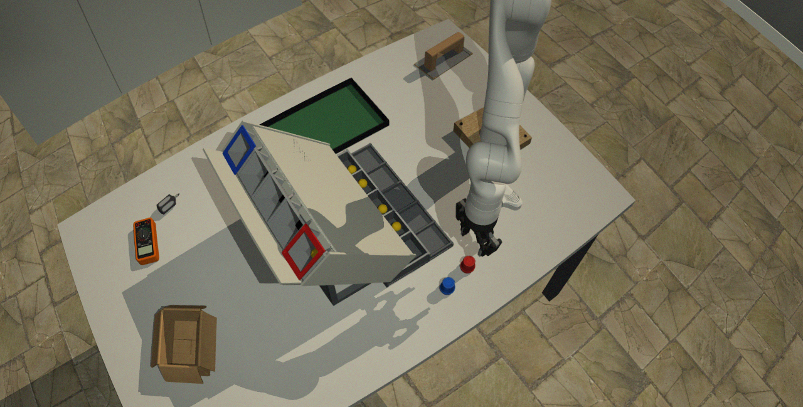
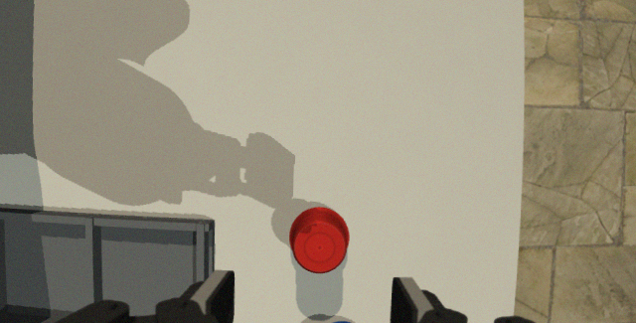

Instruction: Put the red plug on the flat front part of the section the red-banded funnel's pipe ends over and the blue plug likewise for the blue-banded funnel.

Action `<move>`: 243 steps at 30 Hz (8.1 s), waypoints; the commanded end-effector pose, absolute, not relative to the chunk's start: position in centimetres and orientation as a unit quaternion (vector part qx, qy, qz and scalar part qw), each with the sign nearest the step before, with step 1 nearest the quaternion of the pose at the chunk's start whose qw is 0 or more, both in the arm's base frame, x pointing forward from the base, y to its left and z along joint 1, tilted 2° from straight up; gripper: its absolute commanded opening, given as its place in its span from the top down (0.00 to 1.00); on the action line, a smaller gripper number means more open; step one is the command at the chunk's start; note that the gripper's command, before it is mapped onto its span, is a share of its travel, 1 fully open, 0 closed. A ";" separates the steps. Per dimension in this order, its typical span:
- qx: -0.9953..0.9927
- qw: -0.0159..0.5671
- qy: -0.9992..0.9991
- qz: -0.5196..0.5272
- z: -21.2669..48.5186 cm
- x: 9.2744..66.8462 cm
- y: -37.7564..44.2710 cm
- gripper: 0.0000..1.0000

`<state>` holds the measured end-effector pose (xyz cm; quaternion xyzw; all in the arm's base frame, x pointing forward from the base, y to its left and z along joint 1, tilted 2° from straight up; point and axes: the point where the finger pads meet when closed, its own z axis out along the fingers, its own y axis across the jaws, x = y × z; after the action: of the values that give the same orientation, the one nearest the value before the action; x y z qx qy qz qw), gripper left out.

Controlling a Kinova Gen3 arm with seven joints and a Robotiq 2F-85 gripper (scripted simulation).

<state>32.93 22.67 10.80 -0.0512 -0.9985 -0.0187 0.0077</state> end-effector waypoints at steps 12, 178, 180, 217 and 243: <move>-0.047 0.008 -0.999 -0.018 3.3 32.9 23.4 0.30; -0.043 0.010 -0.999 -0.014 11.2 35.4 11.6 1.00; -0.043 0.010 -0.999 -0.014 8.5 35.4 11.7 1.00; -0.042 0.010 -0.999 -0.013 4.1 35.3 11.8 1.00; -0.043 0.010 -0.999 -0.014 1.9 35.2 11.9 1.00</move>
<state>35.38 11.98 2.10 -0.0418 -0.9990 -0.0150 0.0091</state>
